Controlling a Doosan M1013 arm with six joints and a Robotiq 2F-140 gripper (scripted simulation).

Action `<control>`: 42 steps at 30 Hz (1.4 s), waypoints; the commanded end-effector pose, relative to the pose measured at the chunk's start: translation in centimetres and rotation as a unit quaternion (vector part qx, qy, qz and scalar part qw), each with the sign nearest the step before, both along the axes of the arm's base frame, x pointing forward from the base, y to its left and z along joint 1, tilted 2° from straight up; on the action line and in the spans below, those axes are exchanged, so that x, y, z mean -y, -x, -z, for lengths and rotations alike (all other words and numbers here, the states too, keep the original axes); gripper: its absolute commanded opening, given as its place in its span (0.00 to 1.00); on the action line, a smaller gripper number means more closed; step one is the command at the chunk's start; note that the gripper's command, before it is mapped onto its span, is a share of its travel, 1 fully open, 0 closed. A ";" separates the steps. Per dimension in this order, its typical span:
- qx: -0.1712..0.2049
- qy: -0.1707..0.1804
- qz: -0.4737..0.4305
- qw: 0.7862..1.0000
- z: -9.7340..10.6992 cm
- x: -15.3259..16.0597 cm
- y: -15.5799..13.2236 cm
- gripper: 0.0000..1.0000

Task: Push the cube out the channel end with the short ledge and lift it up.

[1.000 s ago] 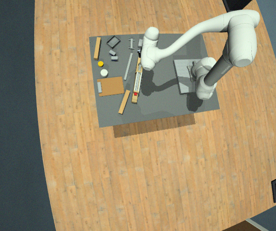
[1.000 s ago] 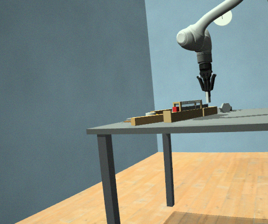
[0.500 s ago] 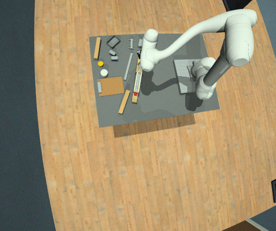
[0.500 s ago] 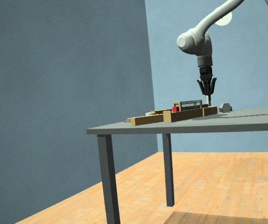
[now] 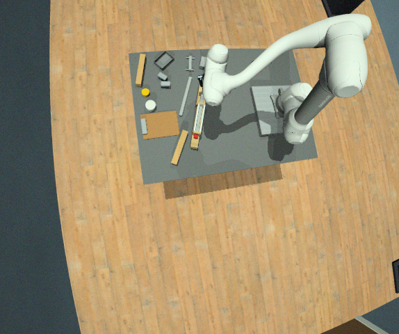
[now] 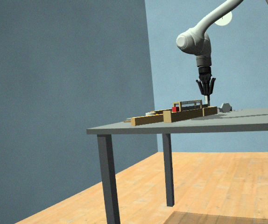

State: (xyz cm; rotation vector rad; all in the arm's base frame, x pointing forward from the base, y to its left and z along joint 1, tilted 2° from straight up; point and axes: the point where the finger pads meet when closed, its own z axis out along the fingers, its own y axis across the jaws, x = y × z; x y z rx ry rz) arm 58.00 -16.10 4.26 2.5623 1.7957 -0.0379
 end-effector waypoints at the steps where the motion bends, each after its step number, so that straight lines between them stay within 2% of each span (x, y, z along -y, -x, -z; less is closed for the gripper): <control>1: 0.000 0.000 0.000 1.000 0.0 -0.3 -0.1 0.00; 33: 0.000 0.000 0.000 1.000 0.0 -2.8 -1.0 0.00; 35: 0.000 0.000 0.000 1.000 -0.8 -2.8 -1.0 0.00; 40: 0.000 0.000 0.000 1.000 -5.9 -3.0 -1.1 0.00; 42: 0.000 0.000 0.000 1.000 -6.9 -3.0 -1.1 0.00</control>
